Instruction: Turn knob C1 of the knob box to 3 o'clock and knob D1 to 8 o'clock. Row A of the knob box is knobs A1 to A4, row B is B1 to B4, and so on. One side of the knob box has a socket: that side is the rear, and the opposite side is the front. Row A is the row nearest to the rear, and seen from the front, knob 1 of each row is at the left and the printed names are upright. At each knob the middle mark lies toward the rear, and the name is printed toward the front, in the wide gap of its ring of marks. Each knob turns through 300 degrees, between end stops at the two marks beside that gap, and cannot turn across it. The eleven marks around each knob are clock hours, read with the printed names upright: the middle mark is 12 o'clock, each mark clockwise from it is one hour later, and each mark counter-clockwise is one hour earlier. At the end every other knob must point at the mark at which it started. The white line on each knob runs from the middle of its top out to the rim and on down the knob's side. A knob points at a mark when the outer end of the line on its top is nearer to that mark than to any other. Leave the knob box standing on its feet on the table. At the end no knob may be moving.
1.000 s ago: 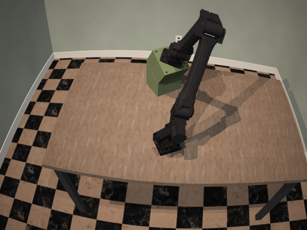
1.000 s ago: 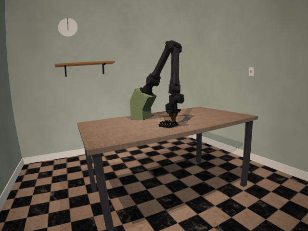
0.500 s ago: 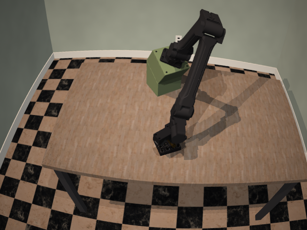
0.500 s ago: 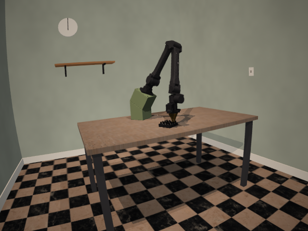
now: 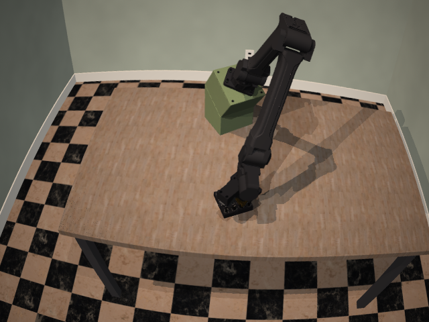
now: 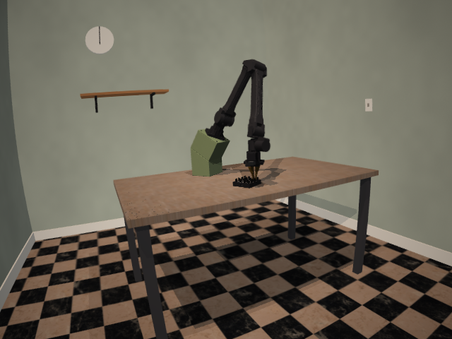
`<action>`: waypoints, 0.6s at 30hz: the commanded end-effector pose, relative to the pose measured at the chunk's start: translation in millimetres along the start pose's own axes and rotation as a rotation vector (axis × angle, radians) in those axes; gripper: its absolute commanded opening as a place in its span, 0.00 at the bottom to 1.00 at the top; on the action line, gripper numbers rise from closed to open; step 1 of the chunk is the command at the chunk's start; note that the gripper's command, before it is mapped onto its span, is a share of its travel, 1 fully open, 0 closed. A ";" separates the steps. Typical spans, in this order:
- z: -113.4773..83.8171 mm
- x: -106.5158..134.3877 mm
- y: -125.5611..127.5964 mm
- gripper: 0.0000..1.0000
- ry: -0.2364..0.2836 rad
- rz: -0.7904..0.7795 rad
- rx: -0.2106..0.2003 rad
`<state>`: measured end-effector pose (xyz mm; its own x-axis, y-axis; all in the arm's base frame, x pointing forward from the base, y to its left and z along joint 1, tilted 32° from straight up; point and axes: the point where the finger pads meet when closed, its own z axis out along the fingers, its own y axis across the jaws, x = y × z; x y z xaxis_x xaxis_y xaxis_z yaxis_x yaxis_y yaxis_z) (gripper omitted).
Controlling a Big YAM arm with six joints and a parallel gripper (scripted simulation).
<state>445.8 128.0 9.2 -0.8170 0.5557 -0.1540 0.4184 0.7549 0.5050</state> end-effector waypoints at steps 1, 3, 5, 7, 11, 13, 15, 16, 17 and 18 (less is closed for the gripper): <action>-0.4 -4.8 10.1 0.08 -0.014 -0.130 -0.018; -0.4 -4.7 10.2 0.08 -0.015 -0.179 -0.018; -0.4 -4.7 10.2 0.08 -0.015 -0.179 -0.018; -0.6 -5.4 11.1 0.08 -0.016 -0.231 -0.020; -0.6 -5.3 11.3 0.08 -0.017 -0.338 -0.020; -0.7 -5.3 11.3 0.08 -0.017 -0.391 -0.019; -0.7 -5.2 11.4 0.08 -0.017 -0.439 -0.020; -0.7 -5.2 11.5 0.08 -0.018 -0.462 -0.020; -0.7 -5.2 11.5 0.08 -0.018 -0.486 -0.019; -0.7 -5.2 11.5 0.08 -0.018 -0.510 -0.019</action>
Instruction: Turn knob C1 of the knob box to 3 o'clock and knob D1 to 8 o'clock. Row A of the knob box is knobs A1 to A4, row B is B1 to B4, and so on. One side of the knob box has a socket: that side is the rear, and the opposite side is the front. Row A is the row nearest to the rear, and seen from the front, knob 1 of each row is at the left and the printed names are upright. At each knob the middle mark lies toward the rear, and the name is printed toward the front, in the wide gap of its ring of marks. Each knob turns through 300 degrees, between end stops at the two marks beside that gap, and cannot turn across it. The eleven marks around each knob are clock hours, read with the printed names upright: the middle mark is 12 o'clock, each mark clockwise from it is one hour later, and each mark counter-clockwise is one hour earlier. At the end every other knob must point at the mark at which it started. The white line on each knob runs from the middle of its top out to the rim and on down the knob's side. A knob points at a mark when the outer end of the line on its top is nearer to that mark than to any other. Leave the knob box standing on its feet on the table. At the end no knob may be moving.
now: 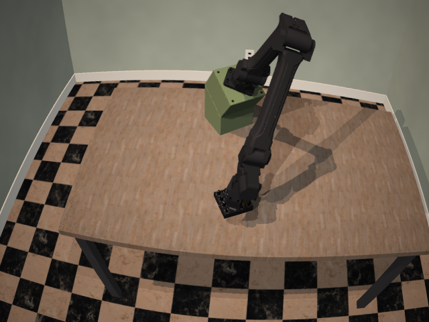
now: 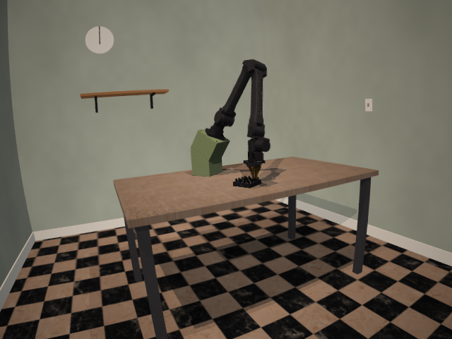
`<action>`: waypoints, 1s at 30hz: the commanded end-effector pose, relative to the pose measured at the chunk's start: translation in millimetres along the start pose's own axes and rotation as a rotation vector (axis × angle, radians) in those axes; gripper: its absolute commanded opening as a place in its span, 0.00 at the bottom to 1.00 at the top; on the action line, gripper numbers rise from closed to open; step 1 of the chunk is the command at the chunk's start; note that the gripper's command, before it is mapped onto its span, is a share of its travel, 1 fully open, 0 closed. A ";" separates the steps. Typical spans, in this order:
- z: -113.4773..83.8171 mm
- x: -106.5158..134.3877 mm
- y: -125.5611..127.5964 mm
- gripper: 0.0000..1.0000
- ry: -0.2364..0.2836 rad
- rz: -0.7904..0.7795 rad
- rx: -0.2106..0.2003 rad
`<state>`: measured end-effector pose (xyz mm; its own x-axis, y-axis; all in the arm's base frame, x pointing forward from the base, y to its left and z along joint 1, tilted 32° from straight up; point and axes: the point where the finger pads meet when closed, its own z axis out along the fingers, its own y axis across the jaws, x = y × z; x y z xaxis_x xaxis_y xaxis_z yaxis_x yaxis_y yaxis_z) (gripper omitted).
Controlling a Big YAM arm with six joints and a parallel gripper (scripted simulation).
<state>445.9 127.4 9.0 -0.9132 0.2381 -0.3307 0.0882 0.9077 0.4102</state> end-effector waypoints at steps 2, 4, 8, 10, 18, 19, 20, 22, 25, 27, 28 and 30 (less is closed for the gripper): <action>-0.7 -8.9 9.3 0.08 -0.021 -0.180 -0.018; -0.7 -8.9 9.3 0.08 -0.021 -0.180 -0.018; -0.7 -8.9 9.3 0.08 -0.021 -0.272 -0.017; -0.7 -8.9 9.4 0.08 -0.022 -0.313 -0.017; -0.7 -8.9 9.5 0.08 -0.023 -0.436 -0.016; -0.7 -8.9 9.5 0.08 -0.023 -0.447 -0.016; -0.7 -8.9 9.5 0.08 -0.023 -0.447 -0.016; -0.7 -8.9 9.5 0.08 -0.023 -0.456 -0.015; -0.7 -8.9 9.5 0.08 -0.023 -0.478 -0.015; -0.7 -8.9 9.5 0.08 -0.023 -0.487 -0.015; -0.7 -8.9 9.5 0.08 -0.023 -0.490 -0.015; -0.7 -8.9 9.5 0.08 -0.023 -0.494 -0.015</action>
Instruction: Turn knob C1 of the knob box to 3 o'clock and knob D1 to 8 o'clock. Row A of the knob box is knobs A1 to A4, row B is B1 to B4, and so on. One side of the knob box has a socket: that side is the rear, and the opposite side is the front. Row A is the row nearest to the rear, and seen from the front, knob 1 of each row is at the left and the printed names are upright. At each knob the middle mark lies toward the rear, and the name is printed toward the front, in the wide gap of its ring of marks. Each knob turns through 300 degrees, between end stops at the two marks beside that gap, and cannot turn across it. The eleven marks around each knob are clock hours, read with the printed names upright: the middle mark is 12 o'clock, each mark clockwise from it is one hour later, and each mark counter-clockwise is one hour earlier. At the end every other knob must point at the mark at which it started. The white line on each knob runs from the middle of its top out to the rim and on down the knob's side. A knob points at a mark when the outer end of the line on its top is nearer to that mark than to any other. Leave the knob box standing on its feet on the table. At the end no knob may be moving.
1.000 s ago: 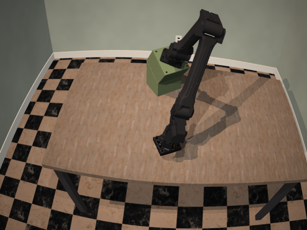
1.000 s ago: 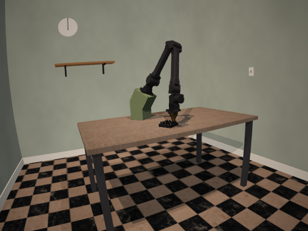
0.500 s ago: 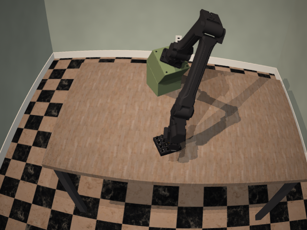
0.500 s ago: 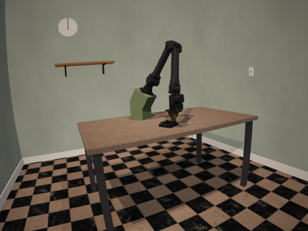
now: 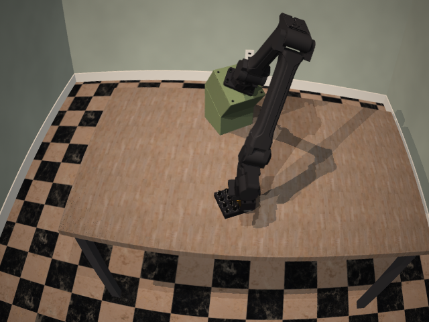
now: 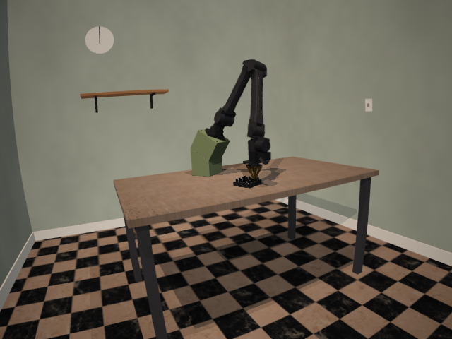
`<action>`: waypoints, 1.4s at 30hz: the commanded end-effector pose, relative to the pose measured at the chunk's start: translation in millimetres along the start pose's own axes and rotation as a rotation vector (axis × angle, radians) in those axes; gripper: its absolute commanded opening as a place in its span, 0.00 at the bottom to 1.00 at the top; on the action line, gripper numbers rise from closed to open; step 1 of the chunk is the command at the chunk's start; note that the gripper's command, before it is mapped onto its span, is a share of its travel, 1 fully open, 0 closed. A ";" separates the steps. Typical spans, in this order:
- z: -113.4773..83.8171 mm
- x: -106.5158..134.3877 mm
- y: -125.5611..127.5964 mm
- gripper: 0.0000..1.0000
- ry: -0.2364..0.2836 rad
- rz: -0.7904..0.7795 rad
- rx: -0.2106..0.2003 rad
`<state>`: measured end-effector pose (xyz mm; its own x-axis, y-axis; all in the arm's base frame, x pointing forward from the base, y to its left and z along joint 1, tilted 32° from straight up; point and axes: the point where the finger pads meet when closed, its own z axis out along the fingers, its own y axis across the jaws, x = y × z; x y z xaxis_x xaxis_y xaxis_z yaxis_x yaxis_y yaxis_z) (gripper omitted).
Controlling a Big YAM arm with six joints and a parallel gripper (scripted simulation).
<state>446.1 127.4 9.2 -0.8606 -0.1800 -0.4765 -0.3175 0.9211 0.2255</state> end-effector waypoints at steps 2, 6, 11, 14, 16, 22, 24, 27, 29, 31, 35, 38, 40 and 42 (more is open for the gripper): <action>-0.6 -11.9 4.7 0.08 -0.025 -0.047 -0.010; -0.6 -11.9 4.7 0.08 -0.025 -0.047 -0.010; -0.6 -11.9 4.7 0.08 -0.025 -0.044 -0.010; -0.6 -11.9 4.7 0.08 -0.025 -0.044 -0.010; -0.6 -11.9 4.7 0.08 -0.025 -0.044 -0.010; -0.7 -11.9 4.2 0.18 -0.025 -0.041 -0.008; -0.7 -11.9 4.2 0.18 -0.025 -0.041 -0.008; -0.7 -11.9 4.2 0.18 -0.025 -0.041 -0.008; -0.7 -11.9 4.2 0.18 -0.025 -0.041 -0.008; -0.7 -11.9 4.2 0.18 -0.025 -0.041 -0.008; -0.7 -11.9 4.2 0.18 -0.025 -0.041 -0.008; -2.1 -12.3 4.2 0.18 -0.027 -0.042 -0.007; -10.4 -14.6 4.4 0.18 -0.034 -0.042 -0.006; -10.4 -14.6 4.4 0.18 -0.034 -0.042 -0.006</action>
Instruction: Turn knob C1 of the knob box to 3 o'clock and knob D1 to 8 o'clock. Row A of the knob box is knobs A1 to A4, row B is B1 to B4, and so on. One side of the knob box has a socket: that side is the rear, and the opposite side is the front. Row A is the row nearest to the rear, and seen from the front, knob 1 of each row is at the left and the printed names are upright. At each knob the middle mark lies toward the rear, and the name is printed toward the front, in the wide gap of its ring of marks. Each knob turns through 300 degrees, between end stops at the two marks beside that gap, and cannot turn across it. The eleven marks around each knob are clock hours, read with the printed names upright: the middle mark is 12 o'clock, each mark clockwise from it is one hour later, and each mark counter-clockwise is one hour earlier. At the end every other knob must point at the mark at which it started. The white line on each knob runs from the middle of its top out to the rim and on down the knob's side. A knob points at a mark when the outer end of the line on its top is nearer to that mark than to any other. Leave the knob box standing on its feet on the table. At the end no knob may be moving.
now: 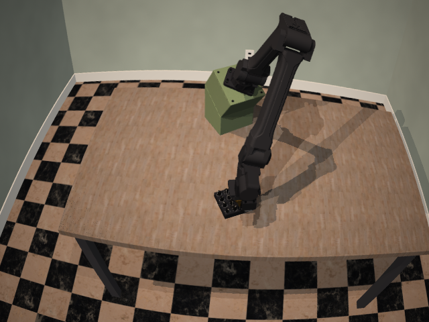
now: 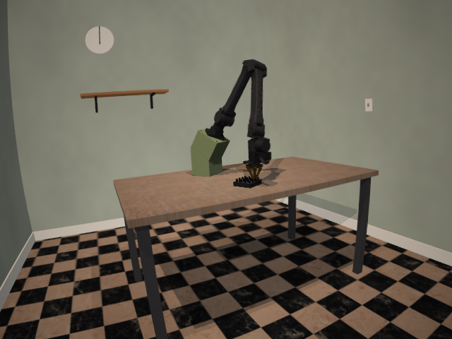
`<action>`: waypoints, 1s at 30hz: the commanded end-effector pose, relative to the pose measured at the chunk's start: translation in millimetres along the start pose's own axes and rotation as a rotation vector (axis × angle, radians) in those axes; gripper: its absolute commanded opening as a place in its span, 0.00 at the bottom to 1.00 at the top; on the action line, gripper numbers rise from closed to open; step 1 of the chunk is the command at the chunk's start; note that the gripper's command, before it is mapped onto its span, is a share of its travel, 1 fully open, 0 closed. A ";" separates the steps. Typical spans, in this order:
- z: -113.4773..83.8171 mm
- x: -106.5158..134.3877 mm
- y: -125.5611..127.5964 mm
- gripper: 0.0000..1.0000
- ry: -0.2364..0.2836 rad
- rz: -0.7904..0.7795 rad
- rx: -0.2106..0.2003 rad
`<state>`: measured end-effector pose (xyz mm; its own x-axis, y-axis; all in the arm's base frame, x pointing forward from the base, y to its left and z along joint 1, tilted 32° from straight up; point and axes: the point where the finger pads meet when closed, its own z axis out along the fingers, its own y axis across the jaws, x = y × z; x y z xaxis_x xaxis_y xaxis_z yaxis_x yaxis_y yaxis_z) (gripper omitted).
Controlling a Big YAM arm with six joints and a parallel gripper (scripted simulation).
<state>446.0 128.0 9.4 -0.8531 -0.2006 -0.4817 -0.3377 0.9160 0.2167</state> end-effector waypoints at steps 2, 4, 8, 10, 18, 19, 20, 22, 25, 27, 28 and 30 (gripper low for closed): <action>-14.1 -10.6 0.2 0.18 -0.027 -0.012 0.000; -18.3 -6.1 -3.8 0.18 -0.022 -0.004 0.004; -30.2 -11.1 -3.8 0.18 -0.030 -0.006 0.004; -36.0 -10.5 -3.7 0.18 -0.029 -0.006 0.004; -48.0 -10.6 -3.7 0.18 -0.030 -0.007 0.005; -48.6 -10.1 -3.7 0.18 -0.029 -0.004 0.005; -49.0 -9.8 -3.7 0.18 -0.029 -0.003 0.005; -49.2 -9.6 -3.7 0.18 -0.028 -0.002 0.005; -49.2 -9.6 -3.7 0.18 -0.028 -0.002 0.005; -49.2 -9.6 -3.7 0.18 -0.028 -0.002 0.005; -49.2 -9.6 -3.7 0.18 -0.028 -0.002 0.005; -49.2 -9.6 -3.7 0.18 -0.028 -0.002 0.005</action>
<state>432.1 117.0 40.7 -0.8516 -0.2031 -0.4832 -0.3410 0.9148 0.2164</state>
